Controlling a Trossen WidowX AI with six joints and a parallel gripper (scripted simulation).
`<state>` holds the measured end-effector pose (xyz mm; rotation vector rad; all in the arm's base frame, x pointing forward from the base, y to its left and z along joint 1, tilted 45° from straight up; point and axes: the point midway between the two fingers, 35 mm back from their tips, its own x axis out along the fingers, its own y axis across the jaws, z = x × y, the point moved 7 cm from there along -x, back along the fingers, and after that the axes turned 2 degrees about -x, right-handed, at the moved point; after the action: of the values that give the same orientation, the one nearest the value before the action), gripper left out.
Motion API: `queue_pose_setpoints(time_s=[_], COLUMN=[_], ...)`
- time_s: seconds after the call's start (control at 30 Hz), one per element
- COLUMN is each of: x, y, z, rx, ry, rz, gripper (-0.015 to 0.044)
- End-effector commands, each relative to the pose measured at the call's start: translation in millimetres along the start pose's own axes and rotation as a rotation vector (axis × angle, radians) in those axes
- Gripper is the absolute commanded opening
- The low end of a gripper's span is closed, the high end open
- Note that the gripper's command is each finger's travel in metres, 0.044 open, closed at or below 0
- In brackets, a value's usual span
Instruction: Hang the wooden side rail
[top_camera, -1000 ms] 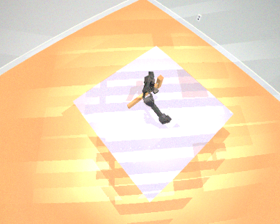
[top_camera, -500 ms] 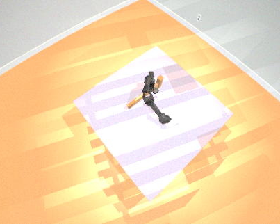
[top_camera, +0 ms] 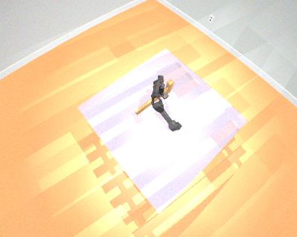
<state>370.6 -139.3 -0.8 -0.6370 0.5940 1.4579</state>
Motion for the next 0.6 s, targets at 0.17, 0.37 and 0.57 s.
queue_pose_setpoints(time_s=[0.17,0.37,0.57], x=[-2.7,-3.3,-4.0], y=[-0.4,-0.2,0.4], z=[-2.8,-3.4,-4.1], rx=[-0.001,-0.001,-0.001], ry=[0.004,0.004,0.004], rz=[-0.007,-0.007,-0.007], gripper=[0.0,0.0,0.0])
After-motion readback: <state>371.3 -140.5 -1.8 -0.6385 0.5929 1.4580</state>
